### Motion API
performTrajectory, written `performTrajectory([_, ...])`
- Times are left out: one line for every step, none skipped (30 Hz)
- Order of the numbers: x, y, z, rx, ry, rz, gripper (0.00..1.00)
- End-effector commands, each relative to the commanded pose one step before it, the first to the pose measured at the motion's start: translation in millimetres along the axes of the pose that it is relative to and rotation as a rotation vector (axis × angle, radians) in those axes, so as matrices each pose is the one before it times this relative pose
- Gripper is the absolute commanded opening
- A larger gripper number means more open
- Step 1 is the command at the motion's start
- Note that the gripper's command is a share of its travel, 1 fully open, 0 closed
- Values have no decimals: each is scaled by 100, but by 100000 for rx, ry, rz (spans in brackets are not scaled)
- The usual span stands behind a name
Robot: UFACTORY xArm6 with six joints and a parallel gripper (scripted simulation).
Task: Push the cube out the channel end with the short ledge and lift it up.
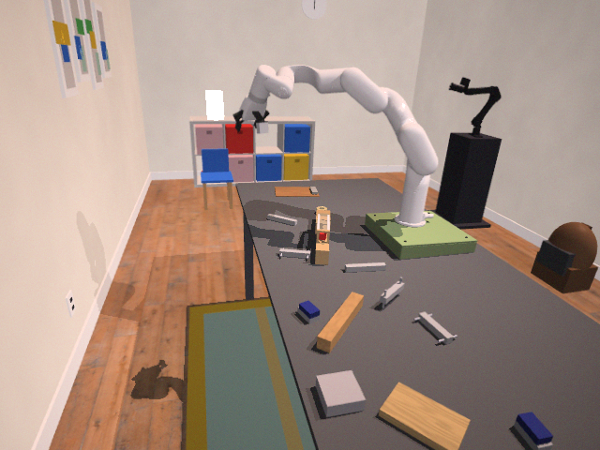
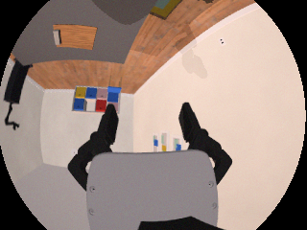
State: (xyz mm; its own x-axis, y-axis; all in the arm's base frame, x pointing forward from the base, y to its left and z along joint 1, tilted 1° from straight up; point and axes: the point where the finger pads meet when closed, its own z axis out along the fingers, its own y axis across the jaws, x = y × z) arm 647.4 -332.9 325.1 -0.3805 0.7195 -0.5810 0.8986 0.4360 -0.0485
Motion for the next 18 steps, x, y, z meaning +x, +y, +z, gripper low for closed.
performTrajectory([-209, 14, -253, -323, -413, 218, 100])
performTrajectory([0, 0, 0, 0, 0, 0, 100])
performTrajectory([0, 0, 0, 0, 0, 0, 100])
performTrajectory([0, 0, 0, 0, 0, 0, 100])
performTrajectory([0, 0, 0, 0, 0, 0, 100])
performTrajectory([0, 0, 0, 0, 0, 0, 100])
performTrajectory([0, 0, 0, 0, 0, 0, 100])
performTrajectory([0, 0, 0, 0, 0, 0, 100])
performTrajectory([0, 0, 0, 0, 0, 0, 100])
performTrajectory([0, 0, 0, 0, 0, 0, 100])
performTrajectory([0, 0, 0, 0, 0, 0, 100])
performTrajectory([0, 0, 0, 0, 0, 0, 100])
performTrajectory([0, 0, 0, 0, 0, 0, 100])
performTrajectory([0, 0, 0, 0, 0, 0, 100])
performTrajectory([0, 0, 0, 0, 0, 0, 100])
performTrajectory([0, 0, 0, 0, 0, 0, 100])
performTrajectory([0, 0, 0, 0, 0, 0, 100])
performTrajectory([45, 5, 25, -16, 104, -92, 0])
